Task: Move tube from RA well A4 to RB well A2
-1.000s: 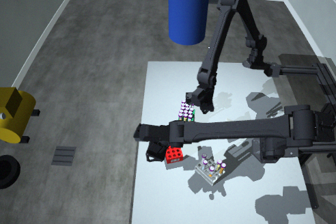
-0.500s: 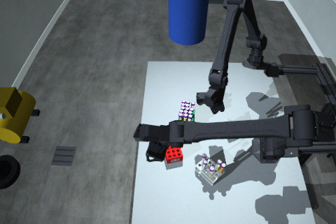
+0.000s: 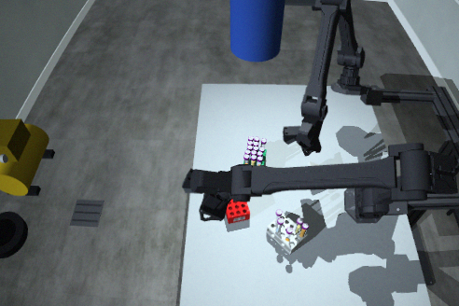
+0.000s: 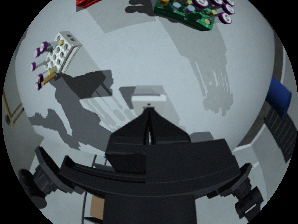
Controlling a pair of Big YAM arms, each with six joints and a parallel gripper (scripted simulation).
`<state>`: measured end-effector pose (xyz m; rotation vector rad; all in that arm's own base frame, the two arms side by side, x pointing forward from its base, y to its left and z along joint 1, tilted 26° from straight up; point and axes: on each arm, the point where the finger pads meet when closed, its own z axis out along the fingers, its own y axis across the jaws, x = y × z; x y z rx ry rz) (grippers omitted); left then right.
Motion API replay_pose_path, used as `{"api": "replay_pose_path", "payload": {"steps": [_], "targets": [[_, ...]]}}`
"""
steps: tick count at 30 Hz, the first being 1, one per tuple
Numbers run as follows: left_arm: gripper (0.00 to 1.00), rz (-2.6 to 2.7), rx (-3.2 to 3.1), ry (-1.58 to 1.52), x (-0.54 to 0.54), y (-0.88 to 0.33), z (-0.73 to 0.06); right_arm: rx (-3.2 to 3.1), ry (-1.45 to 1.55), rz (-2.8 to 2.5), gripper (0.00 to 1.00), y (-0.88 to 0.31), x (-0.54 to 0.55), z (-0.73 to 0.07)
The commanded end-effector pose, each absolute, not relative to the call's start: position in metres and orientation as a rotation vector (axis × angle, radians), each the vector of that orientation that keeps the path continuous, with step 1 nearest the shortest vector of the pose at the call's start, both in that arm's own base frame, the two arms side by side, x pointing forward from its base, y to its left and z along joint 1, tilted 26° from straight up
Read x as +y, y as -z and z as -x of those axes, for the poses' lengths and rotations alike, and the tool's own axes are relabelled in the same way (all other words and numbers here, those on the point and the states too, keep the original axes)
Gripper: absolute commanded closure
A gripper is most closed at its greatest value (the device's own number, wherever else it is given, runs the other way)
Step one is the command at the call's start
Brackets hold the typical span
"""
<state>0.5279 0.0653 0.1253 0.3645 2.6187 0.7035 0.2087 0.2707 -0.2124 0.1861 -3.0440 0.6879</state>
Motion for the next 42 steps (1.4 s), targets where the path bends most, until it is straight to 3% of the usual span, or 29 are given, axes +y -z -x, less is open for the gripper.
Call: {"api": "replay_pose_path", "payload": {"steps": [1, 22, 42], "targets": [[0.7, -0.352, 2.584, -0.702, 0.064, -0.14, -0.539, -3.081, -0.647, -0.172, 1.0, 0.205, 0.282, -0.198], [0.7, -0.352, 2.585, -0.702, 0.064, -0.14, -0.539, -3.05, -0.695, -0.175, 1.0, 0.217, 0.262, -0.12], [0.7, -0.352, 2.584, -0.702, 0.064, -0.14, -0.539, -3.058, -0.671, -0.169, 1.0, 0.256, 0.251, -0.139]]}}
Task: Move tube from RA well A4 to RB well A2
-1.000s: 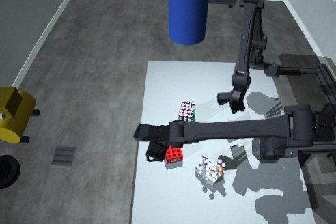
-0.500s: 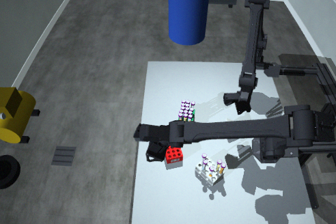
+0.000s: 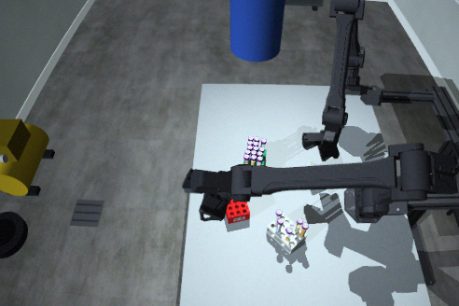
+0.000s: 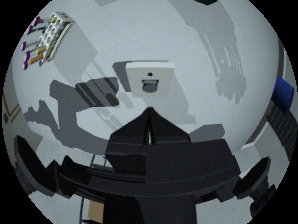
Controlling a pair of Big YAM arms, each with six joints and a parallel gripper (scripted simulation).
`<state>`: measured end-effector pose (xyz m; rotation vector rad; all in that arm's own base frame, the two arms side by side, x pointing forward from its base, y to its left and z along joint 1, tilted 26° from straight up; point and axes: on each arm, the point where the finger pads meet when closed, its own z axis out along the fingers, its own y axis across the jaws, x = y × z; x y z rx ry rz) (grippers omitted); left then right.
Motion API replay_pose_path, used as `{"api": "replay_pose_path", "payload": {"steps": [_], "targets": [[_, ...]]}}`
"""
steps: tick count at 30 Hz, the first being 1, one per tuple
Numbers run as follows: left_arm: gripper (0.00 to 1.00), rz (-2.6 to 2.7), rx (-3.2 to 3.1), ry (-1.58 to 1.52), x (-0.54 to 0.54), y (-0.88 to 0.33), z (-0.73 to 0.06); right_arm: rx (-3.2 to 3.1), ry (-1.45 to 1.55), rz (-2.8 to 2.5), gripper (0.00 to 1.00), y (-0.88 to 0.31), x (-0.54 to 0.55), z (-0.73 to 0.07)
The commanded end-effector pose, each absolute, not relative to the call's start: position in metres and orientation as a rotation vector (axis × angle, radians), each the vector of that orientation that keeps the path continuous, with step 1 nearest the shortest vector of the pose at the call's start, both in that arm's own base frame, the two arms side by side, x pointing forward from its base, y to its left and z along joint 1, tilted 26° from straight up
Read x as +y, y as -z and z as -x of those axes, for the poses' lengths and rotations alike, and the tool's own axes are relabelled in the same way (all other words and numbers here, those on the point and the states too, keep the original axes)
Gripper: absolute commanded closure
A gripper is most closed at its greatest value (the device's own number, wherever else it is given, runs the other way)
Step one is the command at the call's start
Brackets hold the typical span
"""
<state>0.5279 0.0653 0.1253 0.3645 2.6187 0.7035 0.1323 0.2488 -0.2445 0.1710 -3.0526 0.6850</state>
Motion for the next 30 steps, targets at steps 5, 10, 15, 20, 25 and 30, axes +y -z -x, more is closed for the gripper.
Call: {"api": "replay_pose_path", "payload": {"steps": [5, 10, 15, 20, 25, 30], "targets": [[0.7, -0.352, 2.584, -0.702, 0.064, -0.14, -0.539, -3.061, -0.669, -0.181, 1.0, 0.261, 0.251, -0.137], [0.7, -0.352, 2.584, -0.702, 0.064, -0.14, -0.539, -3.066, -0.657, -0.167, 1.0, 0.271, 0.25, -0.142], [0.7, -0.352, 2.585, -0.702, 0.064, -0.14, -0.539, -3.065, -0.659, -0.167, 1.0, 0.281, 0.244, -0.142], [0.7, -0.352, 2.585, -0.702, 0.064, -0.14, -0.539, -3.067, -0.656, -0.168, 1.0, 0.289, 0.242, -0.142], [0.7, -0.352, 2.584, -0.702, 0.064, -0.14, -0.539, -3.066, -0.657, -0.167, 1.0, 0.296, 0.239, -0.142], [0.7, -0.352, 2.585, -0.702, 0.064, -0.14, -0.539, -3.055, -0.68, -0.174, 1.0, 0.298, 0.228, -0.136]]}}
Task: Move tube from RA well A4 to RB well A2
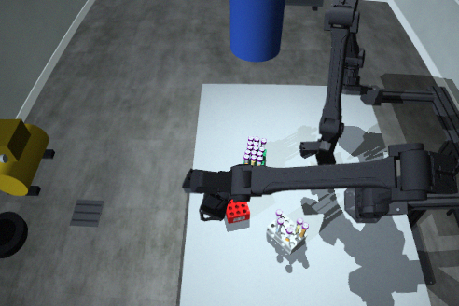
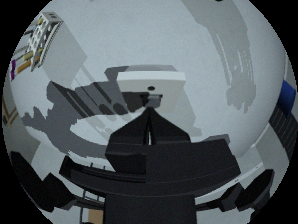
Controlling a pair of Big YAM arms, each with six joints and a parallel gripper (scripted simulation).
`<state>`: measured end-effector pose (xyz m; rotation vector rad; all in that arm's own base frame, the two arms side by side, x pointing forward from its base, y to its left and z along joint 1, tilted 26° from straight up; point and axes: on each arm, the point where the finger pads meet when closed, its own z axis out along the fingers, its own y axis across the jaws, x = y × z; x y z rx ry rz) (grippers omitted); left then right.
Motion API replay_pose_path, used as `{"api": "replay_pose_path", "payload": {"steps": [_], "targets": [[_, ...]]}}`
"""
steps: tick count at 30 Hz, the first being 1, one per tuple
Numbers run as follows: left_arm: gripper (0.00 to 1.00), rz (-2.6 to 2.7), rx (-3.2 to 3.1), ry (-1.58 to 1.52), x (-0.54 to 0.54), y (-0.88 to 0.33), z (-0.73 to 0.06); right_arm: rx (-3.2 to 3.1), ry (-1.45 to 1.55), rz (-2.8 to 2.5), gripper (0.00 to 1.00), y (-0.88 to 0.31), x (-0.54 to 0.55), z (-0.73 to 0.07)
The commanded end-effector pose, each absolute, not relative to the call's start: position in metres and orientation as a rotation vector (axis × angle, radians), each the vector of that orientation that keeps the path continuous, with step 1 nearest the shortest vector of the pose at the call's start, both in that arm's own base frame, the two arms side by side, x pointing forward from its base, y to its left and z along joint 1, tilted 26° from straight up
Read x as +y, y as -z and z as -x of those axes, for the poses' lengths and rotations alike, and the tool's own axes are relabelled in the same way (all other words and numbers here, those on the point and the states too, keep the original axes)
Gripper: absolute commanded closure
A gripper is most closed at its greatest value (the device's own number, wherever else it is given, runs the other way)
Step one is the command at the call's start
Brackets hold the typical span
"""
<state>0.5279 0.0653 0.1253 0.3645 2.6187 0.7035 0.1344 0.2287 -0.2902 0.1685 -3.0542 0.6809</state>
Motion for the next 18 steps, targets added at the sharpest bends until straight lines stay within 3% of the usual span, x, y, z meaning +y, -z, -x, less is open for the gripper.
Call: {"api": "replay_pose_path", "payload": {"steps": [1, 18], "targets": [[0.7, -0.352, 2.584, -0.702, 0.0637, -0.1405, -0.5391, -3.053, -0.684, -0.175, 1.0, 0.2982, 0.2264, -0.1357], [0.7, -0.352, 2.585, -0.702, 0.0637, -0.1405, -0.5391, -3.048, -0.691, -0.17, 1.0, 0.3047, 0.2168, -0.1348]]}}
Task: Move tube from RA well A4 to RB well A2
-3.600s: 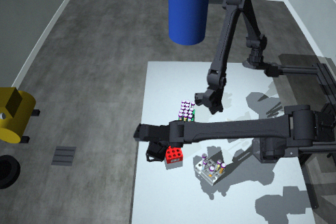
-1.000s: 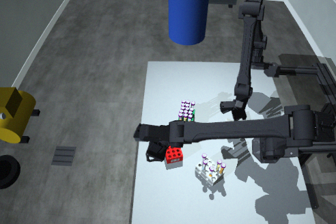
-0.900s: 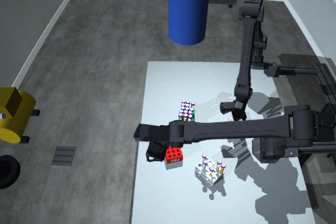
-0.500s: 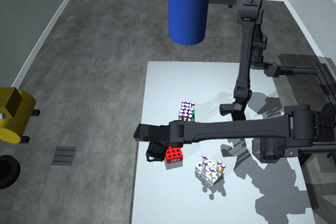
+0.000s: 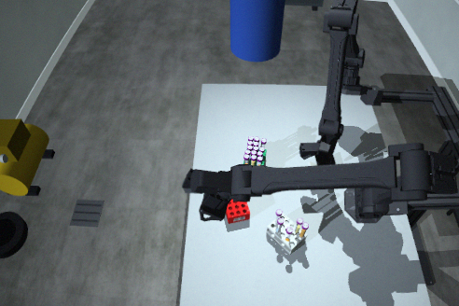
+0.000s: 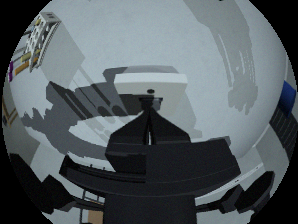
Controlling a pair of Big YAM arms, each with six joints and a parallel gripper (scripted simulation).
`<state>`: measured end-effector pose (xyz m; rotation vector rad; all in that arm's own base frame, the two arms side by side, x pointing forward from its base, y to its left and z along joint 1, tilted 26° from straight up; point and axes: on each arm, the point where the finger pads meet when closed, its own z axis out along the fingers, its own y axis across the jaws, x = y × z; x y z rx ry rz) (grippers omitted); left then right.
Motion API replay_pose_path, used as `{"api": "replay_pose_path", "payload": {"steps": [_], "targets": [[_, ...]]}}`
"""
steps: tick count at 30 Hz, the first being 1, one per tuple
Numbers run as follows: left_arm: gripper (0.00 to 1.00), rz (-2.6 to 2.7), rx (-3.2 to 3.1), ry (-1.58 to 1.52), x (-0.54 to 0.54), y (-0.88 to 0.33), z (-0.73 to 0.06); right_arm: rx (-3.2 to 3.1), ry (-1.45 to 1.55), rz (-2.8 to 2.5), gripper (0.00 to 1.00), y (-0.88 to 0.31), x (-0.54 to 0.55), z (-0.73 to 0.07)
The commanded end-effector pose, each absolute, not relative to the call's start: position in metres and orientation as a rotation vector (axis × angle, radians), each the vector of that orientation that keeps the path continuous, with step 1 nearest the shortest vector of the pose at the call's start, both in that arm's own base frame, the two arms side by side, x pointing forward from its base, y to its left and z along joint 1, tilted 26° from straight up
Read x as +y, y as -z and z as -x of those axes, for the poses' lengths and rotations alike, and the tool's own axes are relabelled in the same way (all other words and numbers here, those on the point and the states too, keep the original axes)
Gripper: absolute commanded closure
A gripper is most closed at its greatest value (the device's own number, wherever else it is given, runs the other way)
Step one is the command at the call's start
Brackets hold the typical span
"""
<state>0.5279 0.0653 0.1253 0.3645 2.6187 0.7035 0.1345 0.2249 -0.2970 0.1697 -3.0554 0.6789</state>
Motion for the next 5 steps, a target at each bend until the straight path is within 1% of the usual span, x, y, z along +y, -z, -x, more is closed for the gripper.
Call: {"api": "replay_pose_path", "payload": {"steps": [1, 5], "targets": [[0.7, -0.352, 2.584, -0.702, 0.0637, -0.1405, -0.5391, -3.048, -0.691, -0.17, 1.0, 0.3052, 0.2163, -0.1347], [0.7, -0.352, 2.585, -0.702, 0.0637, -0.1405, -0.5391, -3.048, -0.69, -0.166, 1.0, 0.3076, 0.2152, -0.1356]]}}
